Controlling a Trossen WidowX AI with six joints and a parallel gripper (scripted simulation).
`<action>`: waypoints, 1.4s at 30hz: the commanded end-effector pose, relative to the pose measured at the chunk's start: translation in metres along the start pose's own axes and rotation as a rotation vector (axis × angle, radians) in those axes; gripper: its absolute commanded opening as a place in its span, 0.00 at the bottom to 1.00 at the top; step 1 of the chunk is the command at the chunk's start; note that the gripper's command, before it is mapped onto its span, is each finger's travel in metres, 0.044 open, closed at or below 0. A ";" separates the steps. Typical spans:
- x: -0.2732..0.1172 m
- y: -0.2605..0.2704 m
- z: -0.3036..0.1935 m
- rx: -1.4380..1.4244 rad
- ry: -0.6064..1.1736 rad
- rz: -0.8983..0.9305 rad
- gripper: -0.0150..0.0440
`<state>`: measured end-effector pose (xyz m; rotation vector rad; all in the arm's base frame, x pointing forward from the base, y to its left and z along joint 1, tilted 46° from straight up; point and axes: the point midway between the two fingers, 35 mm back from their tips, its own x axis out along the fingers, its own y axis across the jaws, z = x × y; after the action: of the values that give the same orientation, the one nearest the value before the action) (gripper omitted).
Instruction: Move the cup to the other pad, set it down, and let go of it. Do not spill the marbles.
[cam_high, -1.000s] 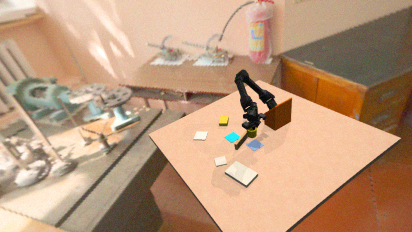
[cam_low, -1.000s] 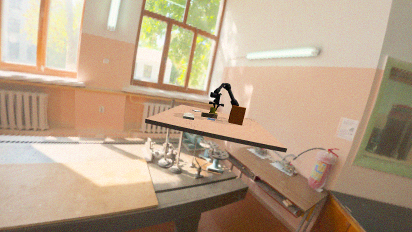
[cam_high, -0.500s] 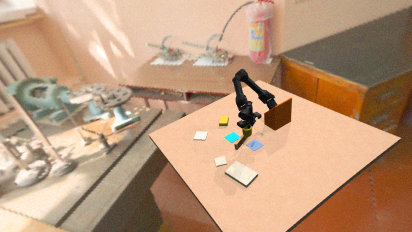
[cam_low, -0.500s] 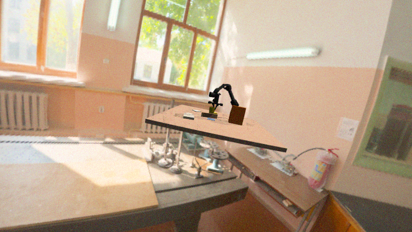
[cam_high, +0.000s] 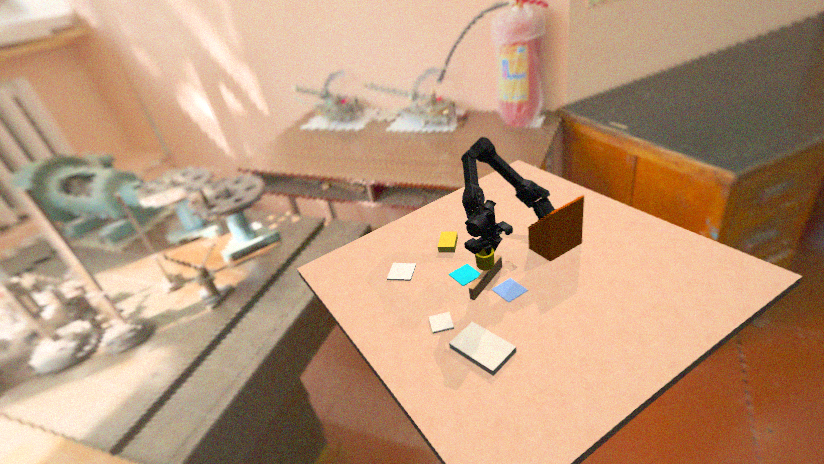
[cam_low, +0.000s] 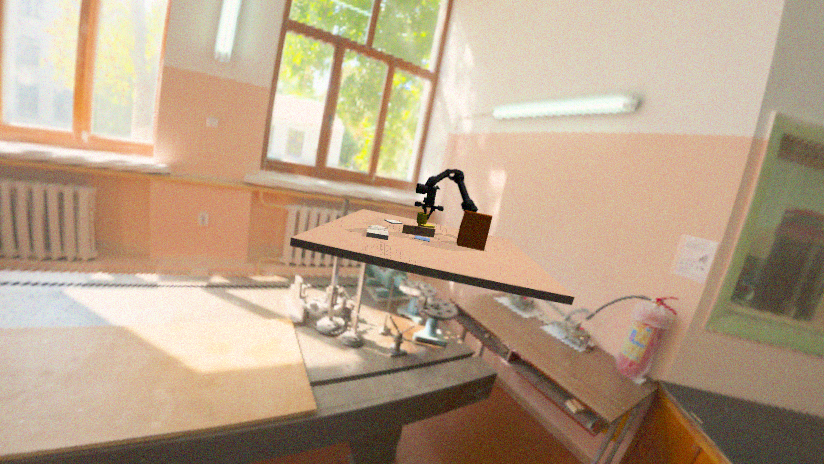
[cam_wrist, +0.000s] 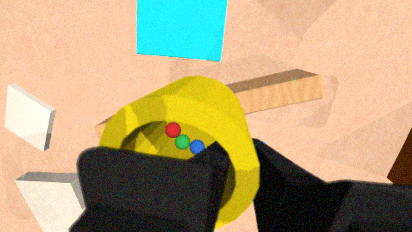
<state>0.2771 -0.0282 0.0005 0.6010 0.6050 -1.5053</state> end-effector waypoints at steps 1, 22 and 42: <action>-0.003 0.007 0.014 0.007 0.000 0.012 0.25; -0.007 0.030 0.073 0.008 -0.003 0.012 0.25; 0.005 0.036 0.086 0.008 -0.003 0.012 0.25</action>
<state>0.3130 -0.0888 0.0616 0.6137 0.5920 -1.4980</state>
